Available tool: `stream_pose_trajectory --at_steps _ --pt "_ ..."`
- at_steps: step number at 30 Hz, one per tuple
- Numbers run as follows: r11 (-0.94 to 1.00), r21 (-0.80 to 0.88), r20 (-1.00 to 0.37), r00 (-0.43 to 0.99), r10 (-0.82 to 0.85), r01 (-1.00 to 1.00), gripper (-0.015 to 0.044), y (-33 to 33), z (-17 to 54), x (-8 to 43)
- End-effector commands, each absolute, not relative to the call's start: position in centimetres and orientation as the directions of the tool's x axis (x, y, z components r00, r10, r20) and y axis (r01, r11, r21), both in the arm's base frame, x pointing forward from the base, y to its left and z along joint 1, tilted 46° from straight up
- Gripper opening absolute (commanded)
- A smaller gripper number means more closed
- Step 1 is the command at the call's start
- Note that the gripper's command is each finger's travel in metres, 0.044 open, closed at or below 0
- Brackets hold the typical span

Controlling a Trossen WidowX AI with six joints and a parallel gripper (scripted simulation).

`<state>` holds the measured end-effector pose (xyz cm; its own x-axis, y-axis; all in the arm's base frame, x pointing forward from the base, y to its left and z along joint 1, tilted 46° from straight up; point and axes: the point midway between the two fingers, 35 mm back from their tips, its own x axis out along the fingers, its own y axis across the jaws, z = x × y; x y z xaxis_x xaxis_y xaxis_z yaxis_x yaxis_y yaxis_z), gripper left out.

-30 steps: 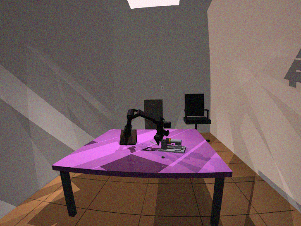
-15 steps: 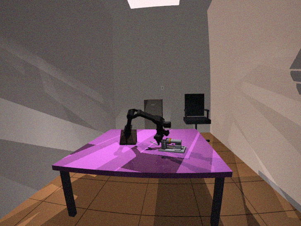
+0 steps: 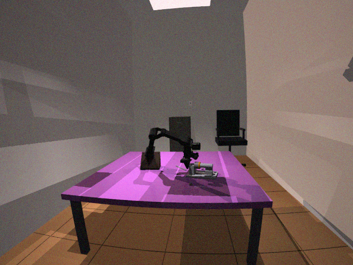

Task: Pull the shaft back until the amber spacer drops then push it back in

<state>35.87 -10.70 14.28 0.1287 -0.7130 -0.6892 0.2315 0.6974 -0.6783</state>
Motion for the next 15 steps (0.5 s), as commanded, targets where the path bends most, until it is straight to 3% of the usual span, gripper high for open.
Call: stream_pose_trajectory --at_steps 1,15 --pt "0.697 -0.679 -0.689 0.128 -0.714 0.232 0.0 -10.74 14.31 35.8" --pt "0.698 -0.678 -0.691 0.127 -0.712 0.23 0.0 -10.67 14.04 34.83"
